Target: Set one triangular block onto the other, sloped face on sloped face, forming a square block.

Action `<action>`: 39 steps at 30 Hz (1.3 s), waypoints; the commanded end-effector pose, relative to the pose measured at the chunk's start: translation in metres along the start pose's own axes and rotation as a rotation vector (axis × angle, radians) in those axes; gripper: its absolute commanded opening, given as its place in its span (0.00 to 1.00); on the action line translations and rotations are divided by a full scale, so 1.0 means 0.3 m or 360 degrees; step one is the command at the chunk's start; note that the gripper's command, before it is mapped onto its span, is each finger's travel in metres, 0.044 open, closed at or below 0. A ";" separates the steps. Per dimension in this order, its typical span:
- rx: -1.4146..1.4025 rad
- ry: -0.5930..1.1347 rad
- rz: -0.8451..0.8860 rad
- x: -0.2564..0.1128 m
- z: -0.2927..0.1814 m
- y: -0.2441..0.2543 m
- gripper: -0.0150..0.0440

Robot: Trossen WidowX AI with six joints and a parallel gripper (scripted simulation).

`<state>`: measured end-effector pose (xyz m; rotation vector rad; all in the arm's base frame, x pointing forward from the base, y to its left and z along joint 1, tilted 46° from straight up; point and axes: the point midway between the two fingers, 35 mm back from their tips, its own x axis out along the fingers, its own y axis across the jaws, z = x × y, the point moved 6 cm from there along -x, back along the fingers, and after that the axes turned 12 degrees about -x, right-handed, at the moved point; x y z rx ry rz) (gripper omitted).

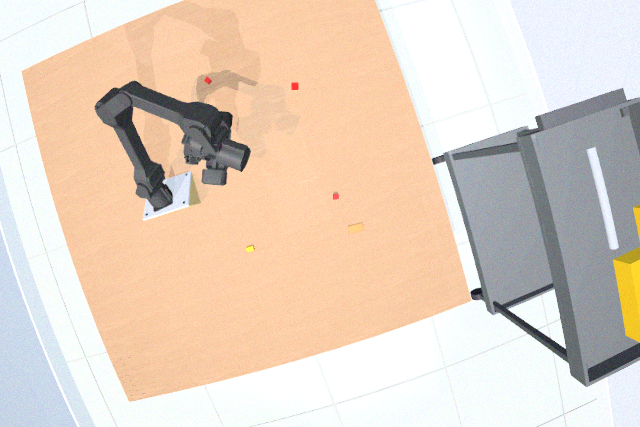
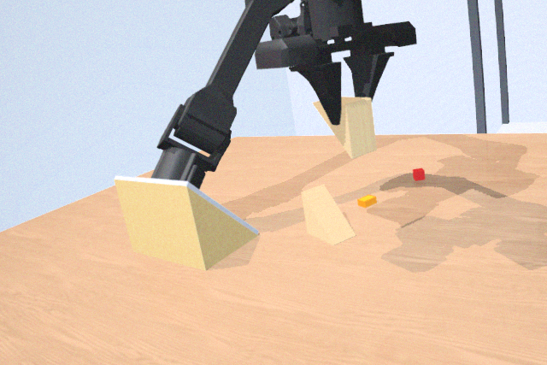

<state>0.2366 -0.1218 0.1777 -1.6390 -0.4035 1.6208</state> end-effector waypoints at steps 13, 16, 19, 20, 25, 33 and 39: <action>0.0036 0.0010 -0.0003 0.134 0.046 -0.023 0.25; 0.0036 0.0009 -0.0005 0.169 0.062 -0.026 0.25; 0.0036 0.0009 -0.0007 0.204 0.079 -0.028 0.25; 0.0036 0.0008 -0.0008 0.215 0.085 -0.029 0.25; 0.0035 0.0007 -0.0010 0.244 0.106 -0.030 0.25; 0.0058 -0.0039 -0.0072 0.328 0.134 -0.027 0.25; 0.0061 -0.0044 -0.0079 0.337 0.139 -0.027 0.25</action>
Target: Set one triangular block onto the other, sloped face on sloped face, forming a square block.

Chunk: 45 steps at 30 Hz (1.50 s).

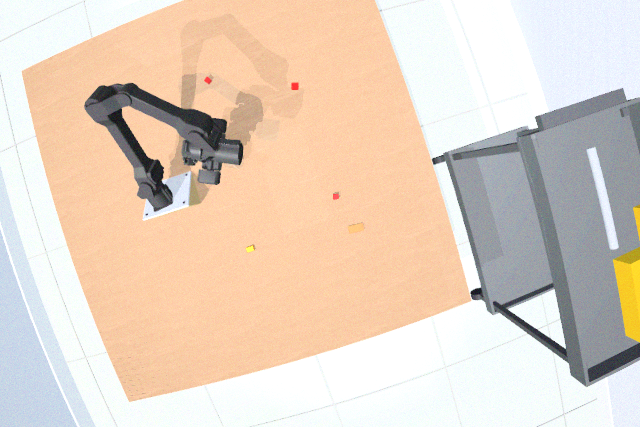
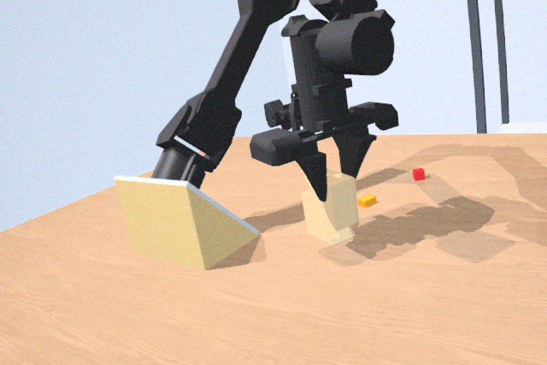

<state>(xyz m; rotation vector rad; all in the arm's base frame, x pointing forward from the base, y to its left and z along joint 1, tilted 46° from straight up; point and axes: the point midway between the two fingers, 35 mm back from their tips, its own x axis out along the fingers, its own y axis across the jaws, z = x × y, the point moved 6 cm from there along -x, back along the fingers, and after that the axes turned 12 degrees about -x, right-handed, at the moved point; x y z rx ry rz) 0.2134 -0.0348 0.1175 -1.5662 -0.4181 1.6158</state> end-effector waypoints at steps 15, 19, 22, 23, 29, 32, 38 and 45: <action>-0.0020 -0.0007 -0.0028 0.027 0.008 -0.001 0.25; -0.0026 -0.0012 -0.0034 0.035 0.010 0.000 0.25; -0.0030 -0.0016 -0.0039 0.041 0.012 0.001 0.25; -0.0032 -0.0017 -0.0040 0.043 0.012 0.001 0.25; -0.0040 -0.0025 -0.0049 0.055 0.016 0.002 0.25; -0.0045 -0.0029 -0.0054 0.061 0.018 0.003 0.25; -0.0053 -0.0037 -0.0063 0.073 0.022 0.004 0.25; -0.0061 -0.0039 -0.0062 0.075 0.023 0.004 0.25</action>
